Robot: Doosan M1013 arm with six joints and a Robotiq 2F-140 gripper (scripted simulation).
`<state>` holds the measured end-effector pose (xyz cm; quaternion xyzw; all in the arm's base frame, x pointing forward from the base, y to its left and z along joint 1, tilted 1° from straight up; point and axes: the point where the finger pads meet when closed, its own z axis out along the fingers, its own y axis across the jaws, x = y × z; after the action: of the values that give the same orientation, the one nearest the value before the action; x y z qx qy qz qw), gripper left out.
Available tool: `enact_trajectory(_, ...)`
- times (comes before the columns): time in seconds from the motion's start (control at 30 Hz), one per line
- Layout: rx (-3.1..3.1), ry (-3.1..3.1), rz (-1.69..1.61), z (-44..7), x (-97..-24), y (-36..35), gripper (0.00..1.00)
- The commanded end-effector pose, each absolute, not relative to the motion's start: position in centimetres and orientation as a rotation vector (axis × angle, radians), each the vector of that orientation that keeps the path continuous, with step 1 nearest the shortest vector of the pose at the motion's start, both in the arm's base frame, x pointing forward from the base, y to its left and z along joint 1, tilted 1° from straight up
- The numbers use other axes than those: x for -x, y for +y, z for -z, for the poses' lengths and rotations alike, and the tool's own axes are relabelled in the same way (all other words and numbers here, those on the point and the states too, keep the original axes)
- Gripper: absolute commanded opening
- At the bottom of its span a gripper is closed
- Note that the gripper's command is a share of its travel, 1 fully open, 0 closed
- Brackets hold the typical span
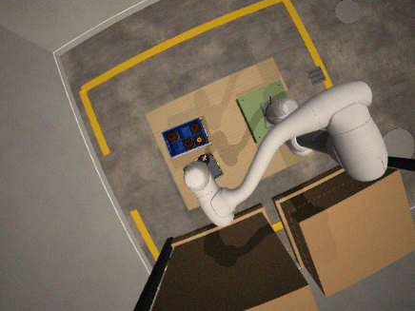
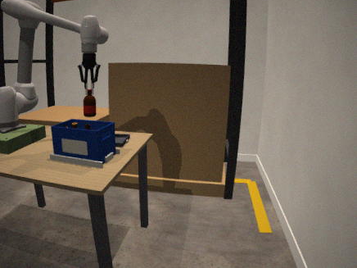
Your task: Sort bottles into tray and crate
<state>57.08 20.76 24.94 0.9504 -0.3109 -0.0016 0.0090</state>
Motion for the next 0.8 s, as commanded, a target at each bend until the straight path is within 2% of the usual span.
enact_trajectory(0.0,-2.969,-0.971,0.005,-25.0,-57.1,21.0,0.00)
enact_trajectory(0.77,-2.971,-0.973,0.004,-25.3,-56.7,24.5,0.00)
